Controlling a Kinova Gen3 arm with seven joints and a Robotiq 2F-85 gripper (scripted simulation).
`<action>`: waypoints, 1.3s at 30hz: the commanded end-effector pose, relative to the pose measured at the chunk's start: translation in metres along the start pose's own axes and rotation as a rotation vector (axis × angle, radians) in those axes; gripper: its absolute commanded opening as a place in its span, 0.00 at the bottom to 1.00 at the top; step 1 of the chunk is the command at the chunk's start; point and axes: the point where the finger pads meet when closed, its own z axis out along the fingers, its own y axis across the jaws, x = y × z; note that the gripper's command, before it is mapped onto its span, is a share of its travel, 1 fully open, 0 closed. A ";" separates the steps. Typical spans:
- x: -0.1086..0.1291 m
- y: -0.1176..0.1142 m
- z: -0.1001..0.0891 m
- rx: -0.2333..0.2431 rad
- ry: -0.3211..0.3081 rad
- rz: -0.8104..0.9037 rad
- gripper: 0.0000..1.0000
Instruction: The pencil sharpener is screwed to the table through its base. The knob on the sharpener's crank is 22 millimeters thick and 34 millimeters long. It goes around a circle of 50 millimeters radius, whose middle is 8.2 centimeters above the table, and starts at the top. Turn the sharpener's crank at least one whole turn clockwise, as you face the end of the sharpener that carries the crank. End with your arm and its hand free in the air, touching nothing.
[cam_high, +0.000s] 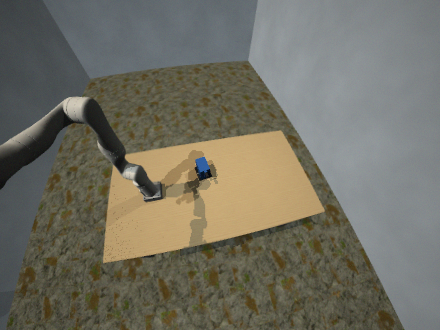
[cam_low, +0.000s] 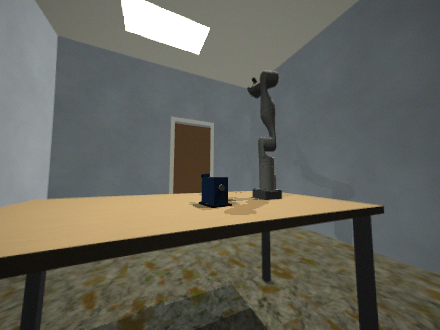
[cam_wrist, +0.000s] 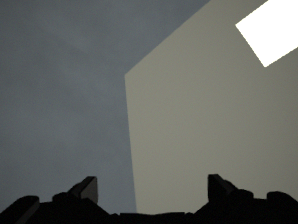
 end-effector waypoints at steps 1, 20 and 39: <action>0.024 0.002 -0.002 -0.001 0.041 0.019 1.00; 0.108 0.015 -0.019 -0.004 0.205 0.080 1.00; 0.189 0.031 -0.047 -0.004 0.369 0.137 1.00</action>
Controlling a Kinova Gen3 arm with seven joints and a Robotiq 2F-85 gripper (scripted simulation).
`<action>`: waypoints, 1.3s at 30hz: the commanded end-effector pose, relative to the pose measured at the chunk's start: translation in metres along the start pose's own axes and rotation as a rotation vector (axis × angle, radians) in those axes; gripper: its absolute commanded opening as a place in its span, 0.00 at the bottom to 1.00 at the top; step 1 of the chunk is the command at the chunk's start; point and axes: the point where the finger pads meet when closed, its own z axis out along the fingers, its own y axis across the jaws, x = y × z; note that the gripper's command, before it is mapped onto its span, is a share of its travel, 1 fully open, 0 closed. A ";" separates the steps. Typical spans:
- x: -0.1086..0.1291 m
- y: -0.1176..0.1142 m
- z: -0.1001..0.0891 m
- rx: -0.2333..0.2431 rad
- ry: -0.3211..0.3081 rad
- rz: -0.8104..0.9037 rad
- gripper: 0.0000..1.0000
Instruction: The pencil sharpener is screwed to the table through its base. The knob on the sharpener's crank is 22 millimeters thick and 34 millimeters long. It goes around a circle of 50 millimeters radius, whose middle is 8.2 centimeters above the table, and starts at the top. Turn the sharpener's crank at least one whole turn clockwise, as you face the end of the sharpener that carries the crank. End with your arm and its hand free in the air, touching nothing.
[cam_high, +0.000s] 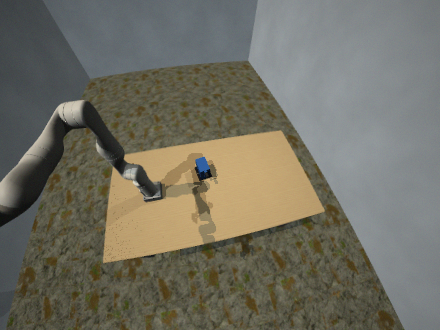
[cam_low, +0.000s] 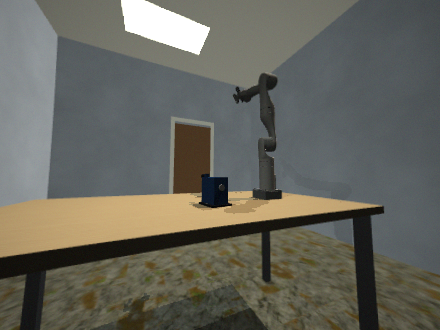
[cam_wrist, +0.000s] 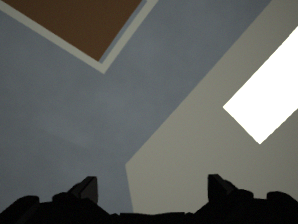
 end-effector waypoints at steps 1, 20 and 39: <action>0.000 0.000 0.000 -0.001 -0.001 0.000 1.00; 0.086 0.008 -0.008 0.004 0.161 0.051 1.00; 0.209 0.024 -0.042 0.019 0.401 0.114 1.00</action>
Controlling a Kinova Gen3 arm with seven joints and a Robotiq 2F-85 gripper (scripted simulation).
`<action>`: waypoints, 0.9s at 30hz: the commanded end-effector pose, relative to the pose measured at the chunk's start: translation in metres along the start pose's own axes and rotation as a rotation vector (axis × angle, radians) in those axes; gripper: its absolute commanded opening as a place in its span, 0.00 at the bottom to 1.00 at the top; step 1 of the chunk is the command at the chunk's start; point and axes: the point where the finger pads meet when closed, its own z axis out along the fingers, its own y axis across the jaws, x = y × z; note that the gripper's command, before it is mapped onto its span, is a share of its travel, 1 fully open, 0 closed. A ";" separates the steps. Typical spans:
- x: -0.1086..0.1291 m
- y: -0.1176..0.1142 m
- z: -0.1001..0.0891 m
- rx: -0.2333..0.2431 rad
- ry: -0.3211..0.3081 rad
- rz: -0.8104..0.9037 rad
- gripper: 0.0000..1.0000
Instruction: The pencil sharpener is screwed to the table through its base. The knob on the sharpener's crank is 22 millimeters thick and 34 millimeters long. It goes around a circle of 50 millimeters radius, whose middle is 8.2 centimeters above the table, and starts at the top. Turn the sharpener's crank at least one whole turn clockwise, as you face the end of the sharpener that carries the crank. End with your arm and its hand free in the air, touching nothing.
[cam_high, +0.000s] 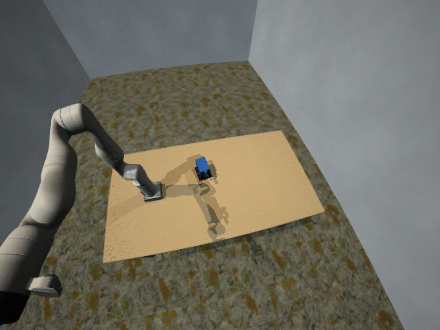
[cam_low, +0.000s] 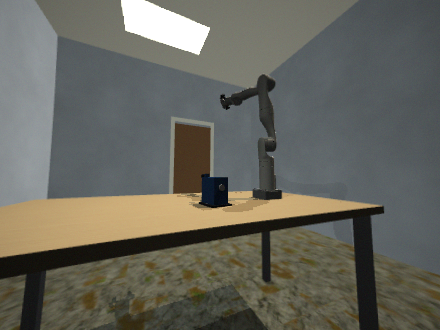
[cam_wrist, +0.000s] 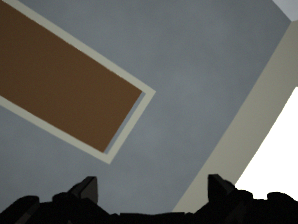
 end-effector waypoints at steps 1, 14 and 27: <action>0.025 0.003 0.001 -0.001 0.042 0.012 1.00; 0.067 0.004 -0.001 0.007 0.121 0.029 1.00; 0.150 0.008 -0.013 0.026 0.275 0.058 1.00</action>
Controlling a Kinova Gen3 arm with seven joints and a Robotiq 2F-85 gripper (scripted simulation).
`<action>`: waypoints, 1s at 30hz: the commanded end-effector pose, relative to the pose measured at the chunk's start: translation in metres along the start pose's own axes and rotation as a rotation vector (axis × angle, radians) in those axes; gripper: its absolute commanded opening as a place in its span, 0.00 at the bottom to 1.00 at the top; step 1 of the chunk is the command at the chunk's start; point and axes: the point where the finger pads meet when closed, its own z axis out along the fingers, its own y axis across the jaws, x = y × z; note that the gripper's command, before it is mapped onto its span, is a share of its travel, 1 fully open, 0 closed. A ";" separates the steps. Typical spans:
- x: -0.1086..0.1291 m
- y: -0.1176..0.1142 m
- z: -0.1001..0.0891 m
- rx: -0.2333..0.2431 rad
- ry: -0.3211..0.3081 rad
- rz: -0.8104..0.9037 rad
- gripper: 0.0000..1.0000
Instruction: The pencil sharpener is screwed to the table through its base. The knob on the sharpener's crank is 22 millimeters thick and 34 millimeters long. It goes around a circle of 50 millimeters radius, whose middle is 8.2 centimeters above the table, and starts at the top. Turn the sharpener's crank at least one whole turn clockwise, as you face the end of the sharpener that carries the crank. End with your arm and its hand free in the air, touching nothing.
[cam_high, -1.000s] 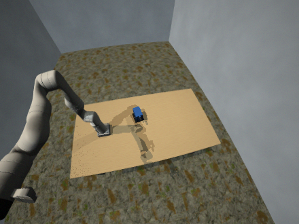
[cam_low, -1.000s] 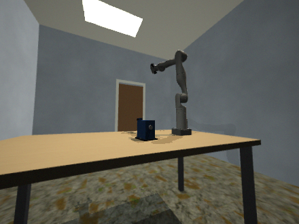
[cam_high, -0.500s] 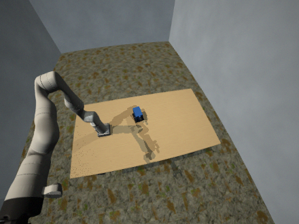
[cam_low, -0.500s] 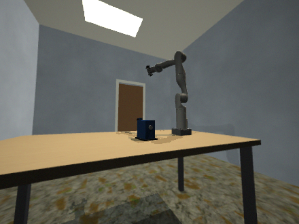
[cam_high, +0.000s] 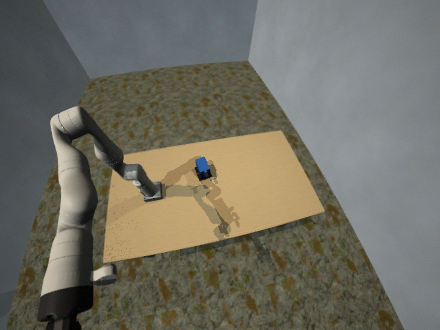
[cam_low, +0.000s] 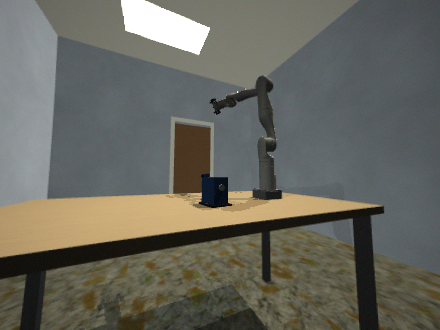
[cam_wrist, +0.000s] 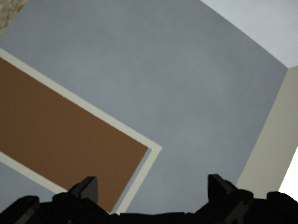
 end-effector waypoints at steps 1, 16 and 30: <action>0.025 0.003 0.002 0.001 0.043 0.008 1.00; 0.066 0.003 0.001 0.013 0.118 0.020 1.00; 0.107 0.002 -0.002 0.026 0.192 0.030 1.00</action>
